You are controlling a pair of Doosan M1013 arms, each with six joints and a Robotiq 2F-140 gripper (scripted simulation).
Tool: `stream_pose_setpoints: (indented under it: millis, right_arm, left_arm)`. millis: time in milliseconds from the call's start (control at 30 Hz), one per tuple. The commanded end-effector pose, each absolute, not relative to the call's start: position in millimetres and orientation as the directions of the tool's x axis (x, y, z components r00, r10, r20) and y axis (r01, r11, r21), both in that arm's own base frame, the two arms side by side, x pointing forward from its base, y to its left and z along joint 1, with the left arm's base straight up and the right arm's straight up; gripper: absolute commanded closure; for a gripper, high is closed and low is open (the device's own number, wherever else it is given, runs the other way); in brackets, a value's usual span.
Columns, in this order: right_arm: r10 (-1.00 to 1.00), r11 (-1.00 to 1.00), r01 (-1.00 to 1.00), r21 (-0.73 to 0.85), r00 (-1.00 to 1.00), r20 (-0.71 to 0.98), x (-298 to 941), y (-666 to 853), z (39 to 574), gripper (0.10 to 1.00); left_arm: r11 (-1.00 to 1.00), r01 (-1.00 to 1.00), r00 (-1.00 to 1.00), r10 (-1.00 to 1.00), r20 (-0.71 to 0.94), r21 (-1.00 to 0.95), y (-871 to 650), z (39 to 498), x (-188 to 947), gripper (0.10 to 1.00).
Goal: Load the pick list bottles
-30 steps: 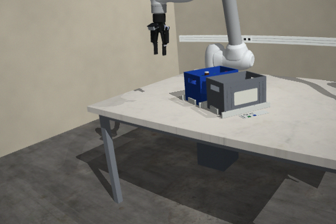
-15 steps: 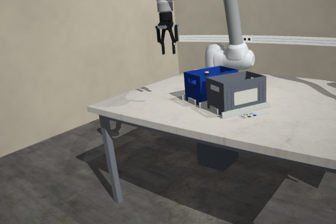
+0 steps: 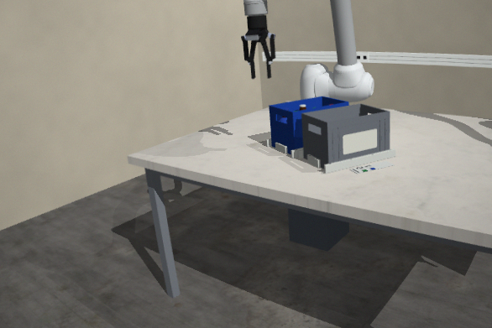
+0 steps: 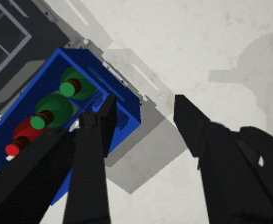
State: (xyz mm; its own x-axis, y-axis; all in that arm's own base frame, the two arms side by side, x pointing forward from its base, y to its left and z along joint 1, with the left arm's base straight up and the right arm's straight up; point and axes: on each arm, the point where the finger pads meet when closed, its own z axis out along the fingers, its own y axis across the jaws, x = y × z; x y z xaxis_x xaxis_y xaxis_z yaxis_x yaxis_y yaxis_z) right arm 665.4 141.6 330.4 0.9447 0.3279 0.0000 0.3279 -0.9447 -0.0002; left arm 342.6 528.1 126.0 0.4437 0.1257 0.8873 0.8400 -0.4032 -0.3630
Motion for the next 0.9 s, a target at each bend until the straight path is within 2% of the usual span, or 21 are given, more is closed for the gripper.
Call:
stream_pose_setpoints:
  millis: [0, 867]
  right_arm:
    - [0.328, -0.945, 0.328, 0.000, 0.945, 0.001, 664.2, 158.5, 332.4, 0.656]
    - [0.328, -0.945, 0.328, 0.000, 0.945, 0.001, 653.5, 277.8, 340.6, 0.656]
  left_arm:
    - [-0.403, 0.840, 0.443, 0.125, 0.888, -0.363, 528.2, 126.6, 342.7, 0.098]
    - [-0.403, 0.840, 0.443, 0.125, 0.888, -0.363, 528.2, 126.6, 342.7, 0.098]
